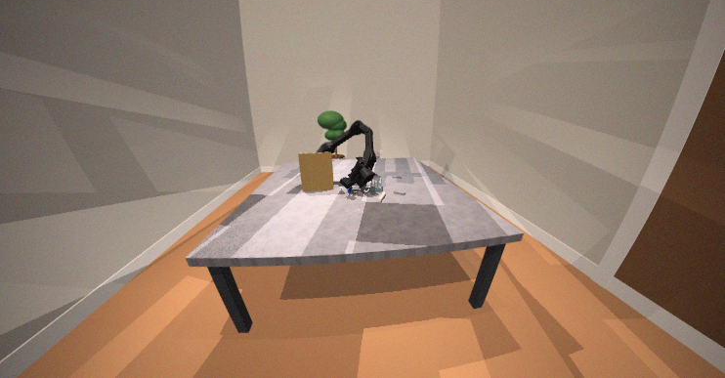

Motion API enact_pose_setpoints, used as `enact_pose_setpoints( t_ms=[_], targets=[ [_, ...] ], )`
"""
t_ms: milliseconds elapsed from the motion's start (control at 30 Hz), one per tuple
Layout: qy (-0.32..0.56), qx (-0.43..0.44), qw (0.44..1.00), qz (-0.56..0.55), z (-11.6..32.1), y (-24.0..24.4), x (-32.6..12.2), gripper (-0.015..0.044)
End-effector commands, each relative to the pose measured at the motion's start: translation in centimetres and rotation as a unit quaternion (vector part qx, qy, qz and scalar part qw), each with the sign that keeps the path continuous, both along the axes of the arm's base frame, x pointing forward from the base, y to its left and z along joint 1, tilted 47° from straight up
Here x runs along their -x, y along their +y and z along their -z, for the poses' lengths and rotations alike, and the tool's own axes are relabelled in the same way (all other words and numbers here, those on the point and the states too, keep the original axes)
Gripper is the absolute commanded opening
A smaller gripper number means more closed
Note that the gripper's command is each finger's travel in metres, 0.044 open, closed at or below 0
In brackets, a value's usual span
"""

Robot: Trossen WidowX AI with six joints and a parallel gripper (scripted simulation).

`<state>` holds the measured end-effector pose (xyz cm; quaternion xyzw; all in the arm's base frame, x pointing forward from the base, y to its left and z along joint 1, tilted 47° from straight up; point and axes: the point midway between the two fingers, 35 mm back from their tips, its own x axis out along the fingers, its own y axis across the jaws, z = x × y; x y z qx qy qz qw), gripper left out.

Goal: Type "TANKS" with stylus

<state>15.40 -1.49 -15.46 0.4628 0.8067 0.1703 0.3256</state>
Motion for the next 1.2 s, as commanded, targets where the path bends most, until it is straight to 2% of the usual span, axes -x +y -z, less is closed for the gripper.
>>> enact_pose_setpoints(
  t_ms=[0, 1000, 1167],
  targets=[
    [-0.012, 0.006, 1.000, 0.008, 0.4, -0.2, -0.7, 0.0000],
    [-0.012, 0.006, 1.000, 0.008, 0.4, -0.2, -0.7, 0.0000],
    [-0.011, 0.007, 1.000, 0.008, -1.9, -2.7, -0.5, 0.0000]
  ],
)
